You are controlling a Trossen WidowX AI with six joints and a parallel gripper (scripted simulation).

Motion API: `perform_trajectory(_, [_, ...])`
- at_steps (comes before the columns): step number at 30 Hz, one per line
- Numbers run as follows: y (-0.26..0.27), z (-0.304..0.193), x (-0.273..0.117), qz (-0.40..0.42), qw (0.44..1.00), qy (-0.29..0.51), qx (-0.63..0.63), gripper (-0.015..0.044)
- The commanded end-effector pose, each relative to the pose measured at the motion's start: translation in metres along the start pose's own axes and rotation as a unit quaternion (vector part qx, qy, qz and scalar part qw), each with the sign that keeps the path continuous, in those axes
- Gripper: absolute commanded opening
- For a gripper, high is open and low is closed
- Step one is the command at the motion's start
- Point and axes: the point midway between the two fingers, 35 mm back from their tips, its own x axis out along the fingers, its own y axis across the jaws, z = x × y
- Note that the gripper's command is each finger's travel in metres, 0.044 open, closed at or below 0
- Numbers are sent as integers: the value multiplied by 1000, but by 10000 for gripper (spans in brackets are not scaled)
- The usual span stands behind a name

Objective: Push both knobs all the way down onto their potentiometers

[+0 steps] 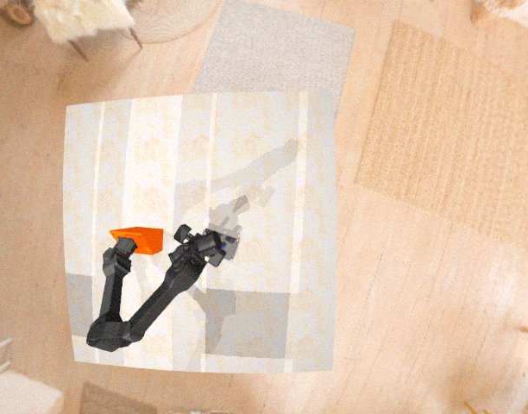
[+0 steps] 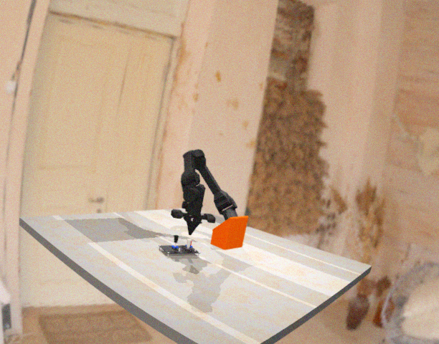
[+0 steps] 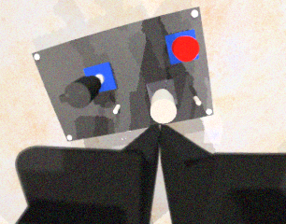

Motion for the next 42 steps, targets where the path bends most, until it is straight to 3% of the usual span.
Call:
perform_trajectory(1, [2, 0, -2, -1, 998, 2, -61, 0])
perform_trajectory(21, [11, 1, -6, -3, 918, 1, -396, 0])
perform_trajectory(42, [20, 3, -11, -6, 715, 1, -699, 0])
